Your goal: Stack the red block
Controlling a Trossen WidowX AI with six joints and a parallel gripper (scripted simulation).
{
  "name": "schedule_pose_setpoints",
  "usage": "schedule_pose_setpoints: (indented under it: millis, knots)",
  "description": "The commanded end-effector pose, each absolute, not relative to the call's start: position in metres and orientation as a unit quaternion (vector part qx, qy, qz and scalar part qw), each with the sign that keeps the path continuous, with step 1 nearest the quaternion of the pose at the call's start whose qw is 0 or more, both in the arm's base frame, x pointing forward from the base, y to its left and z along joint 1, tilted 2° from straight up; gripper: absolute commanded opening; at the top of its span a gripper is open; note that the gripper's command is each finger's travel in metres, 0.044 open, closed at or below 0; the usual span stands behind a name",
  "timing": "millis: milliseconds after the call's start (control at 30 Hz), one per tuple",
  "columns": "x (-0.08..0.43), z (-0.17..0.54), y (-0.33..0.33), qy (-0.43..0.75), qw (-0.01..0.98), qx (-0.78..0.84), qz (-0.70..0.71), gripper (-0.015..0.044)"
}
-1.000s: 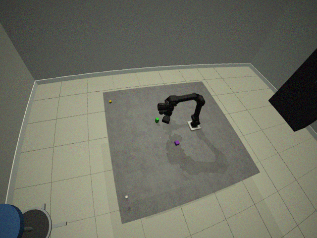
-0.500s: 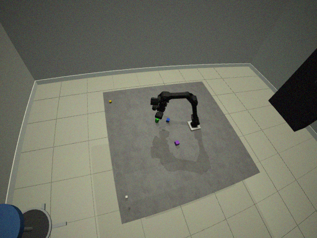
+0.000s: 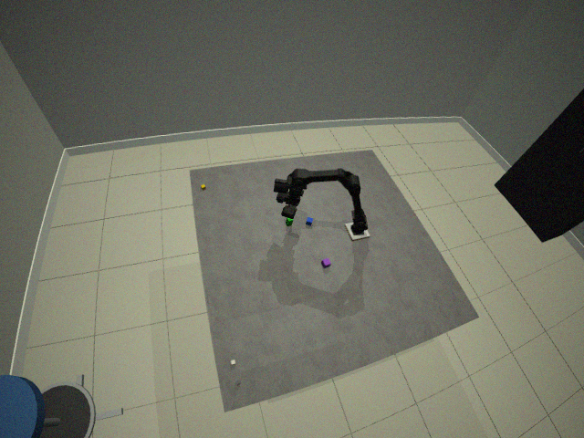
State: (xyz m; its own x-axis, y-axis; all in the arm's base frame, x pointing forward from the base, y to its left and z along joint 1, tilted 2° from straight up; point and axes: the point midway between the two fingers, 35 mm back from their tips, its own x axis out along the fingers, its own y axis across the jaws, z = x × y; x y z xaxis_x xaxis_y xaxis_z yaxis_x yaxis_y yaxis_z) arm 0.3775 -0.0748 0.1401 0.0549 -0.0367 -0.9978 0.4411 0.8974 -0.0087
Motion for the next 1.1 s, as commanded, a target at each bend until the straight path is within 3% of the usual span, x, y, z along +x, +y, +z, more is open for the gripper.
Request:
schedule_pose_setpoints:
  millis: [0, 1067]
  knots:
    - [0.376, 0.127, -0.074, 0.671, 0.707, 0.149, -0.166, 0.0000]
    - [0.377, 0.096, -0.074, 0.671, 0.707, 0.149, -0.166, 0.0000]
